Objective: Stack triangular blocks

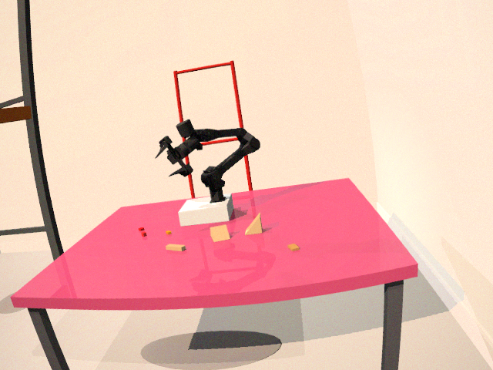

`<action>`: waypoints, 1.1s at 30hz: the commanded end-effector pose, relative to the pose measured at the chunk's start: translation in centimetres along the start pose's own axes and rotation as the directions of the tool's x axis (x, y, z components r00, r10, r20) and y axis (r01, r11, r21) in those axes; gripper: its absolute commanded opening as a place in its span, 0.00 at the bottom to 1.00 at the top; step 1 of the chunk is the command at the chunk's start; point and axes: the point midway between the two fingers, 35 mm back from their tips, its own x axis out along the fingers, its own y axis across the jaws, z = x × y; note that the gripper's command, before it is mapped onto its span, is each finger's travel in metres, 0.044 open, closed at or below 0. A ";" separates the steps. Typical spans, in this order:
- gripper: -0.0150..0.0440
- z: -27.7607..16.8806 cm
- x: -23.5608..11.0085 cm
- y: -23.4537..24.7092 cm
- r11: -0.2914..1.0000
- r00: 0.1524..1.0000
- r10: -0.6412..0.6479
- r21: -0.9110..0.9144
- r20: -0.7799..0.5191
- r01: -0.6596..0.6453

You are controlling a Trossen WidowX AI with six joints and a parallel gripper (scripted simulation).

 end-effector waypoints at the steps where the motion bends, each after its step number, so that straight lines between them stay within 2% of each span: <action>1: 1.00 -3.6 3.5 -6.0 0.947 0.960 -0.220 0.198 -0.173 0.253; 8: 1.00 -7.7 4.3 -13.4 0.778 0.838 -0.446 0.328 -0.314 0.537; 16: 1.00 -10.8 1.9 -22.4 0.492 0.632 -0.674 0.406 -0.382 0.770; 18: 1.00 -10.9 1.5 -23.2 0.464 0.611 -0.693 0.412 -0.383 0.784; 33: 1.00 -11.5 2.2 -23.6 0.466 0.607 -0.697 0.402 -0.383 0.788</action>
